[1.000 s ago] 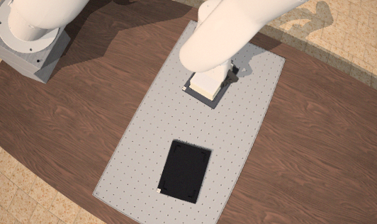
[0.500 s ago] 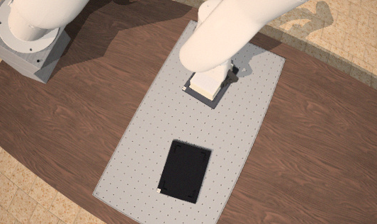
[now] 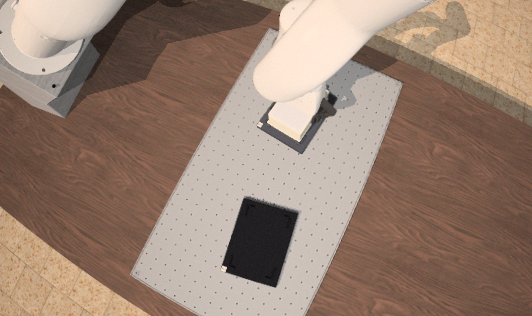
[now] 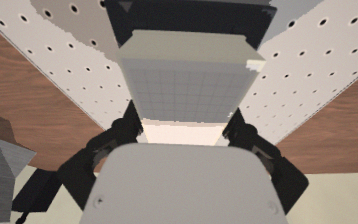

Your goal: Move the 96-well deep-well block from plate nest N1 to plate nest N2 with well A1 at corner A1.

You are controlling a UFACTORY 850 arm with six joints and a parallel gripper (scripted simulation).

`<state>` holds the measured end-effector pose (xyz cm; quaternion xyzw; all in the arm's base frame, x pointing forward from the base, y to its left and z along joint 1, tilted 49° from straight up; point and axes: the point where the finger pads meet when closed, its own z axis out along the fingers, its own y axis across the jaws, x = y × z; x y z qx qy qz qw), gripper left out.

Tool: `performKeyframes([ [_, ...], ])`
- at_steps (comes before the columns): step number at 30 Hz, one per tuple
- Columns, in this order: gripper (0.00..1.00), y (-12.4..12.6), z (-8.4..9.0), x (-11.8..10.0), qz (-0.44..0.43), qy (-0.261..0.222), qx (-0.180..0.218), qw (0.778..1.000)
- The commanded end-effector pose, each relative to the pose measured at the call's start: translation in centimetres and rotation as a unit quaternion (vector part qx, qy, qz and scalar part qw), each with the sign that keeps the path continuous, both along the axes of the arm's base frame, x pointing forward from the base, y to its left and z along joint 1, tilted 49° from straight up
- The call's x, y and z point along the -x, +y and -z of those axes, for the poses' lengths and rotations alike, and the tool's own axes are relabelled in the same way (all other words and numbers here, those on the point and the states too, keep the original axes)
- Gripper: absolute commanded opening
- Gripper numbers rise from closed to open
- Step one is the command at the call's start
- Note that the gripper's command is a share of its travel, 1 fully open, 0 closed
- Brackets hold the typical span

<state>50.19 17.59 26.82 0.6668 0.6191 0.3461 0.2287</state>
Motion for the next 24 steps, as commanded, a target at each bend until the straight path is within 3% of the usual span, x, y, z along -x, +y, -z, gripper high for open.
performKeyframes([
  [1, 0.0, 0.01, -0.04, -0.01, 0.0, 0.0, 0.0, 1.0],
  [24, 0.0, -0.1, -0.61, 0.64, 0.0, 0.0, 0.0, 1.0],
])
